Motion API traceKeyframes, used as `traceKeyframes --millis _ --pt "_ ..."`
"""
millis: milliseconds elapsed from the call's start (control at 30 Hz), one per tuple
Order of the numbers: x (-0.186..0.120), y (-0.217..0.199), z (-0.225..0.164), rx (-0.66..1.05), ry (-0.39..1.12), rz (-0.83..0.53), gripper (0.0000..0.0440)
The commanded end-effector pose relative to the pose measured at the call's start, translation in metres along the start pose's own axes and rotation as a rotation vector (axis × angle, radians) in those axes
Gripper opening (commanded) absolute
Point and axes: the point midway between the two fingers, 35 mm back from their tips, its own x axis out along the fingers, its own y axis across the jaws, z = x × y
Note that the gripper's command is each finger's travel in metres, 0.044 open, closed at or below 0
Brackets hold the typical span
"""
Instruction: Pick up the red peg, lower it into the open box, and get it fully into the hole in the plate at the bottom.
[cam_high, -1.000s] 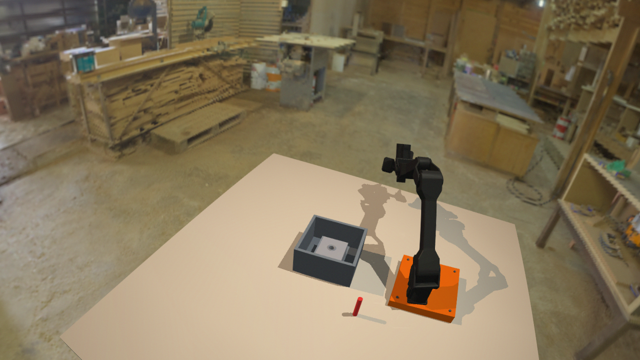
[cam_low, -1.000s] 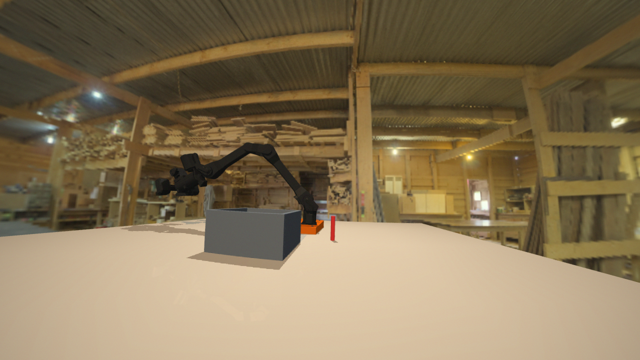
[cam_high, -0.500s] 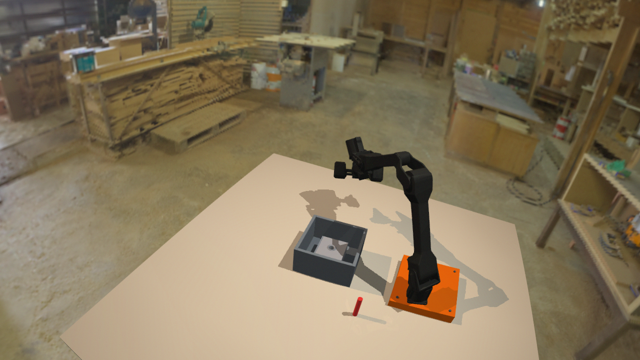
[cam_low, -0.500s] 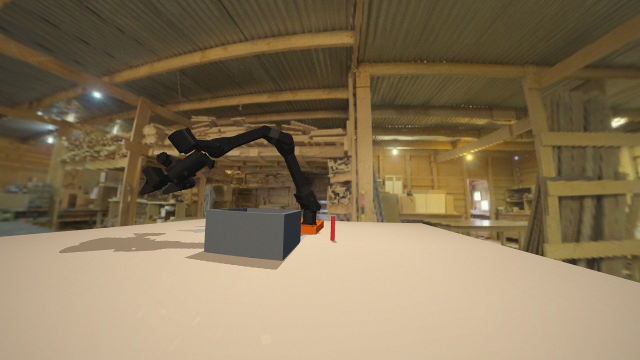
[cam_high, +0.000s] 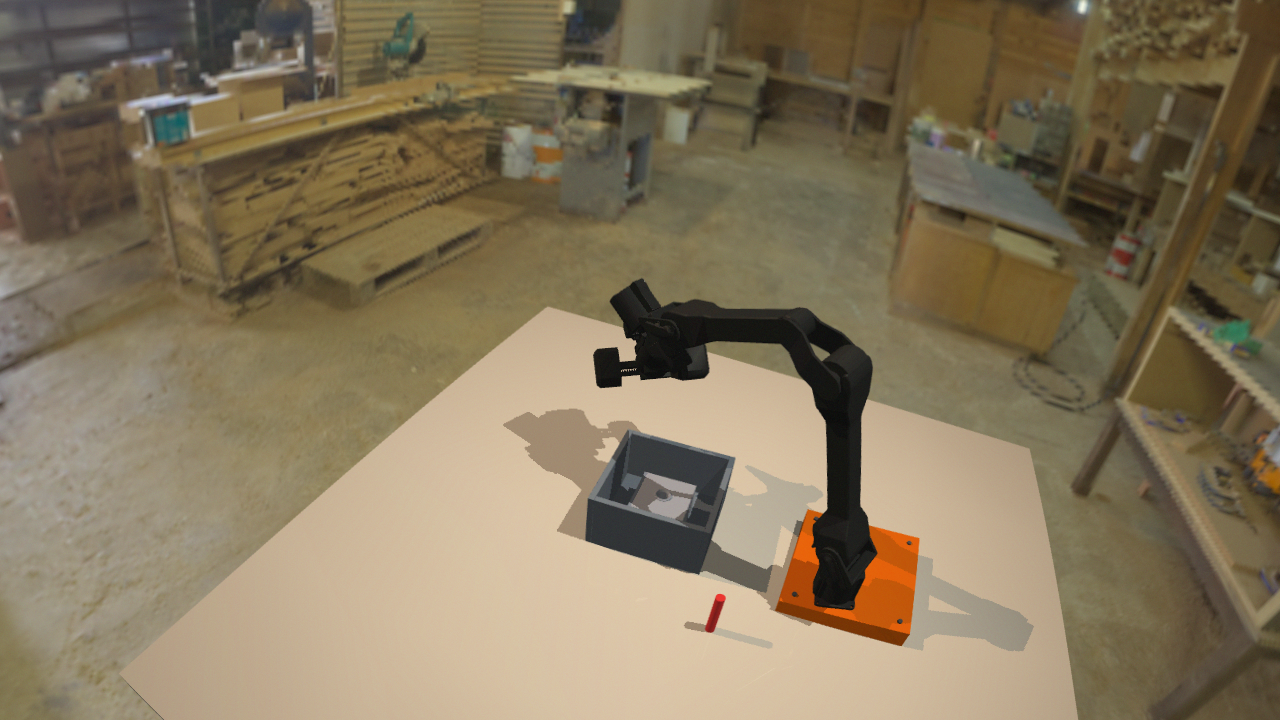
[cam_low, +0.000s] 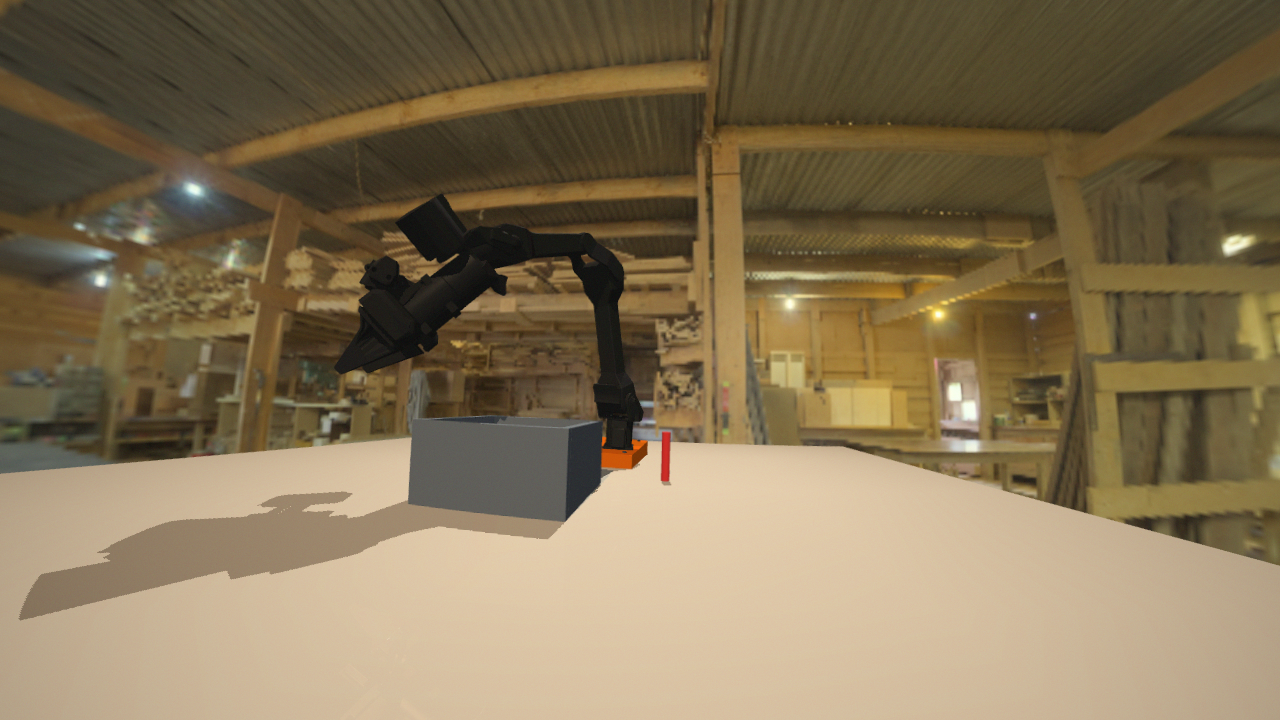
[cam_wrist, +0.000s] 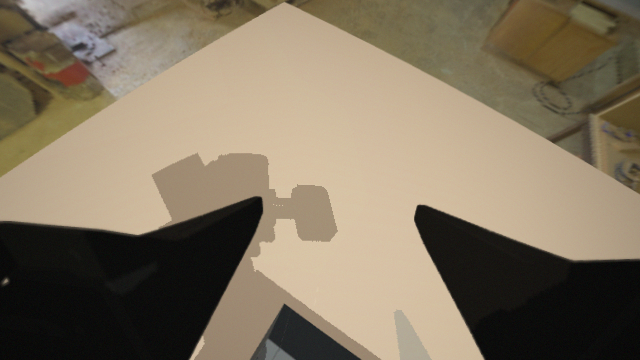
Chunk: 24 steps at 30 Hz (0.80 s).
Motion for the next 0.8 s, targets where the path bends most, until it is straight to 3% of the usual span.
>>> traceKeyframes --millis 0,367,767 --pt "-0.026 0.024 -0.023 -0.046 0.037 0.038 0.044" --pt "-0.121 0.079 -0.11 -0.188 0.187 0.163 0.044" --pt "-0.206 0.07 -0.211 -0.286 0.396 0.169 0.044"
